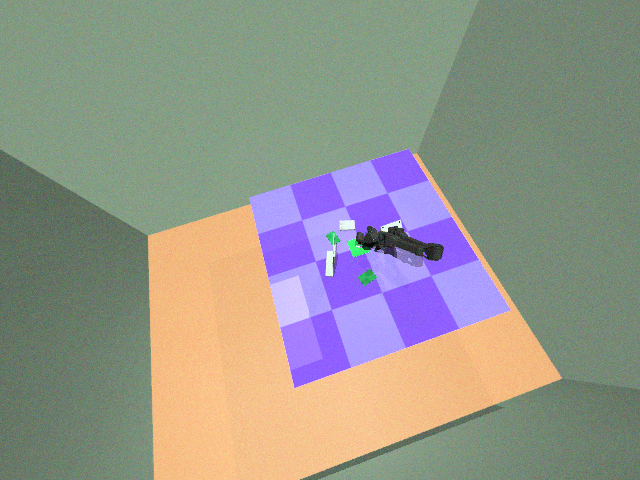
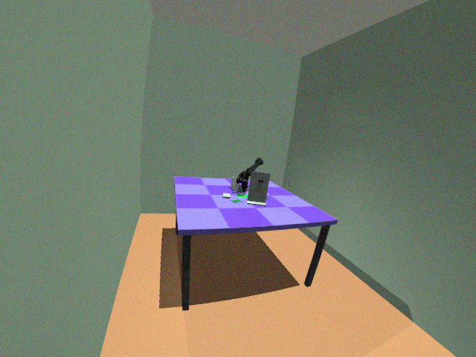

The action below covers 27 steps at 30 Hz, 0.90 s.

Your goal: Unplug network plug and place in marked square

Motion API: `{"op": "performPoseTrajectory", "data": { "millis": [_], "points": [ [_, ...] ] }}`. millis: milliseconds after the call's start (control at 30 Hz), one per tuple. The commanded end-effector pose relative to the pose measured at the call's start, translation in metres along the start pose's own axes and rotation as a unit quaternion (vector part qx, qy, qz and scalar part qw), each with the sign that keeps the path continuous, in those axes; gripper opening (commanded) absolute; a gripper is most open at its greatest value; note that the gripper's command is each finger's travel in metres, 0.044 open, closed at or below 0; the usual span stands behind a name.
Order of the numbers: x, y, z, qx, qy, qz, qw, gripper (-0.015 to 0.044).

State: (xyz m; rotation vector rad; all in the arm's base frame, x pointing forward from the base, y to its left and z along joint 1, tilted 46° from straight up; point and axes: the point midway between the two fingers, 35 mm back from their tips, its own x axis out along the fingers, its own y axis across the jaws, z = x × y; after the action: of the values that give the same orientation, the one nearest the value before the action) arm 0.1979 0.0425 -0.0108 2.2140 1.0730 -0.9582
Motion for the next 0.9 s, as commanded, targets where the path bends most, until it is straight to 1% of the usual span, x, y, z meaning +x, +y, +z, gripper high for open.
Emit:
{"op": "performPoseTrajectory", "data": {
  "millis": [0, 867],
  "points": [
    [-0.003, 0.004, -0.001, -0.004, 0.002, 0.002, 1.0, 0.0156],
    [-0.025, 0.022, 0.0, -0.005, -0.004, 0.0, 1.0, 0.0156]
  ]
}}
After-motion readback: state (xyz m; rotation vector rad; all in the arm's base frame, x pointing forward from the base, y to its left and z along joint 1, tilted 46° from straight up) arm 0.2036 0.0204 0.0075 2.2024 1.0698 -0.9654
